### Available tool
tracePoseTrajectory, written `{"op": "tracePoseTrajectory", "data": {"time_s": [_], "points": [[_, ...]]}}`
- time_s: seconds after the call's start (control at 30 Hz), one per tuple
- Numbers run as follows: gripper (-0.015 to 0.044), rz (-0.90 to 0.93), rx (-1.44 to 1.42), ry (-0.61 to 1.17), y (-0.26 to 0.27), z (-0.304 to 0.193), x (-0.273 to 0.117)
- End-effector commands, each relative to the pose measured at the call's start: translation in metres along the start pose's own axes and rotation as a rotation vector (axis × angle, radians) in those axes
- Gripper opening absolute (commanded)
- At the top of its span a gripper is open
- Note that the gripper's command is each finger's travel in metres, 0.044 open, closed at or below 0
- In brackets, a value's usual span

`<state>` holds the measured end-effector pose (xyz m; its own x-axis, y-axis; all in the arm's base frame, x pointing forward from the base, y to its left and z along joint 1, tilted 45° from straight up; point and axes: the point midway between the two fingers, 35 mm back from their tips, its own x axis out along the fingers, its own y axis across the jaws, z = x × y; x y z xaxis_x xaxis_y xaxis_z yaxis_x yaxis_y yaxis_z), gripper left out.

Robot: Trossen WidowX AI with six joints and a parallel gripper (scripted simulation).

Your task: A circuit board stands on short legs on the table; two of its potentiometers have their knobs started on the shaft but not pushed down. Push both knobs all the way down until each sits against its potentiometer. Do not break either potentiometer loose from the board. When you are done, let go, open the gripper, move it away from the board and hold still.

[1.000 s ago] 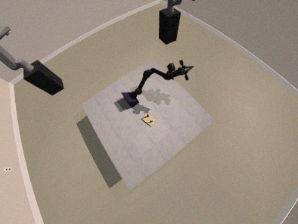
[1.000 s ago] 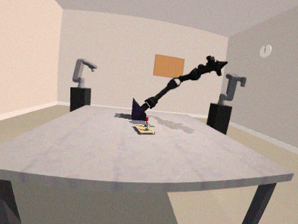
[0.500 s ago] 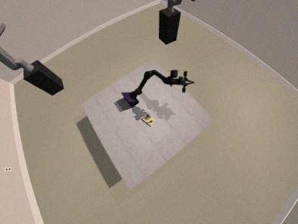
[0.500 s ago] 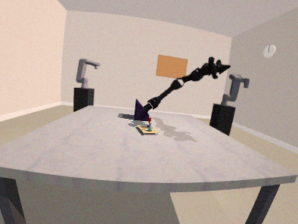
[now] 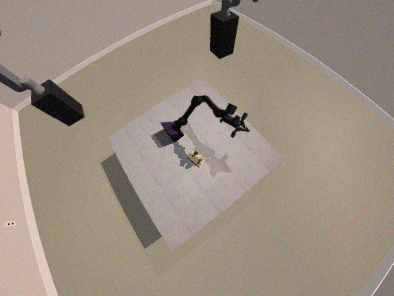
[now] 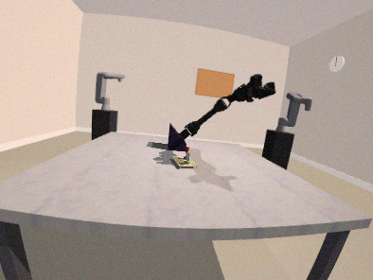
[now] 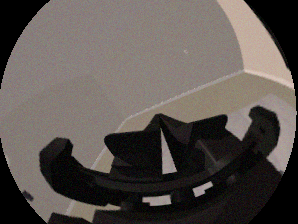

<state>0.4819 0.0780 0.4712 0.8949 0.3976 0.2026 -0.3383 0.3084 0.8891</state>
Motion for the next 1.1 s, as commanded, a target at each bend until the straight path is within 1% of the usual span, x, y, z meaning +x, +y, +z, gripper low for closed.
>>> {"op": "tracePoseTrajectory", "data": {"time_s": [0.0,0.27,0.53,0.8,1.07], "points": [[0.0,-0.113,-0.067,0.042,-0.041,-0.004,0.0],[0.0,-0.324,-0.178,0.169,-0.118,-0.016,-0.01],[0.0,-0.509,-0.262,0.346,-0.191,-0.034,-0.036],[0.0,-0.653,-0.308,0.571,-0.255,-0.057,-0.078],[0.0,-0.755,-0.3,0.804,-0.302,-0.081,-0.131]]}}
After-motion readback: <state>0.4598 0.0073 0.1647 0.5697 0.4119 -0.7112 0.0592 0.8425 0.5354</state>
